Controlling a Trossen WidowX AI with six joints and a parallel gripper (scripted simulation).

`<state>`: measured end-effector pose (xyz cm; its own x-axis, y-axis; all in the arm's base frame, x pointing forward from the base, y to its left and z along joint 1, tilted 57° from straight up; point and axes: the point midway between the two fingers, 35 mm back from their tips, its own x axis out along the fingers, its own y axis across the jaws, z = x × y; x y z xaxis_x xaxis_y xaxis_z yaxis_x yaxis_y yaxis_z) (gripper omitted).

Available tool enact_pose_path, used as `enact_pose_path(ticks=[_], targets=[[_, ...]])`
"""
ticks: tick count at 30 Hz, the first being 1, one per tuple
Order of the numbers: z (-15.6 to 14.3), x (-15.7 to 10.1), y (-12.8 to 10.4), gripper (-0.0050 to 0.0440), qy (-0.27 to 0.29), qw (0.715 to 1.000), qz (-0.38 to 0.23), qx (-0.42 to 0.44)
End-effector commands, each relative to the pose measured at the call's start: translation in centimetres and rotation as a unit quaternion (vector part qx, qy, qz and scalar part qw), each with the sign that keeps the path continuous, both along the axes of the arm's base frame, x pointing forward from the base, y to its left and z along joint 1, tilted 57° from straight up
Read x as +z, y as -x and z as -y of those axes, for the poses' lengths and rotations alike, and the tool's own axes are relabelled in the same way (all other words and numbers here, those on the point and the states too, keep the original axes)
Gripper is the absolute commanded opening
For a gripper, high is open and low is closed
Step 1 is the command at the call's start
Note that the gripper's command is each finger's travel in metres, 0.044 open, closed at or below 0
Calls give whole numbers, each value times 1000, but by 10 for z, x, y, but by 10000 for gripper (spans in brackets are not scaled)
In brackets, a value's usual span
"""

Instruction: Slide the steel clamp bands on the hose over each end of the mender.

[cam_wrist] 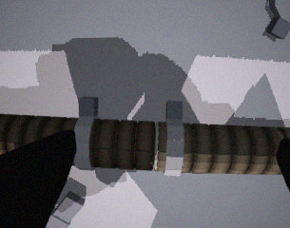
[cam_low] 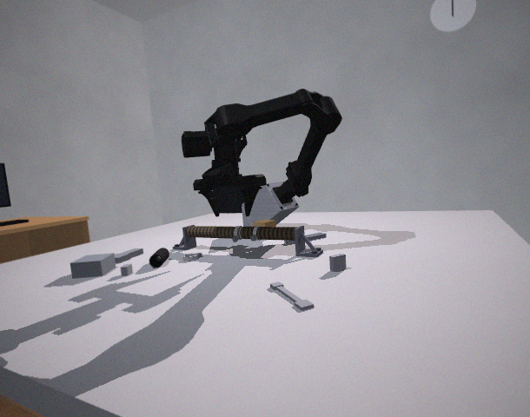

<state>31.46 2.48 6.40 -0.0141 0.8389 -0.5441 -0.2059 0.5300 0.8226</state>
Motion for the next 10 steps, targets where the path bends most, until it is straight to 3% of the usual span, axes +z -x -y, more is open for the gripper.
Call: enact_pose_path(ticks=[1, 10], targets=[[35, 19, -2, 440, 2, 1000, 7, -10], [37, 21, -2, 440, 1, 1000, 7, -10]])
